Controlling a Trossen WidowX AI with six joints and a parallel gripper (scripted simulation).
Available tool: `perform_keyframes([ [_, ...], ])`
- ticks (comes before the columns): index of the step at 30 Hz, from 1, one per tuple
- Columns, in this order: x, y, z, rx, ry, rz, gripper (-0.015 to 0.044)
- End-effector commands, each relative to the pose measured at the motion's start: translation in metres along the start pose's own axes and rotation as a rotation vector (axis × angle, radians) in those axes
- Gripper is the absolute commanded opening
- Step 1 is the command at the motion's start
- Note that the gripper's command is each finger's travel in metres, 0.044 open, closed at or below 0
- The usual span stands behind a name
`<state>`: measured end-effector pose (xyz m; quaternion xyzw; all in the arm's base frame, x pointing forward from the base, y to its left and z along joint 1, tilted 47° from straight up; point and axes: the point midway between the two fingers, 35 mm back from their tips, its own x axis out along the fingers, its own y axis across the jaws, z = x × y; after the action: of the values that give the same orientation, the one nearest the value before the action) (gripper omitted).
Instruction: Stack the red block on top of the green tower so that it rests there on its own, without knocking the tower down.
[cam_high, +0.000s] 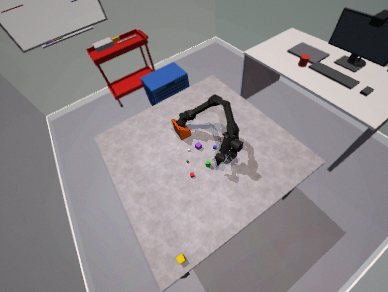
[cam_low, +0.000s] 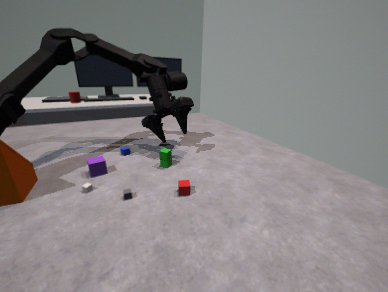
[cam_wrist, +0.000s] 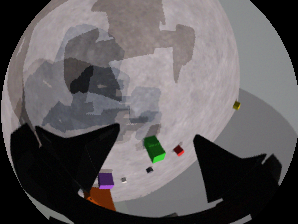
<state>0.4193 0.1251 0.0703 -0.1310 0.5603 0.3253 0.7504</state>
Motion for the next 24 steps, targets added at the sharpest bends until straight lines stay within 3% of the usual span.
perform_keyframes([
  [1,0.012,-0.033,-0.016,0.105,0.03,0.053,0.044],
  [7,0.025,-0.079,-0.047,0.294,0.054,0.135,0.044],
  [24,0.064,-0.141,-0.136,0.791,0.11,0.463,0.044],
])
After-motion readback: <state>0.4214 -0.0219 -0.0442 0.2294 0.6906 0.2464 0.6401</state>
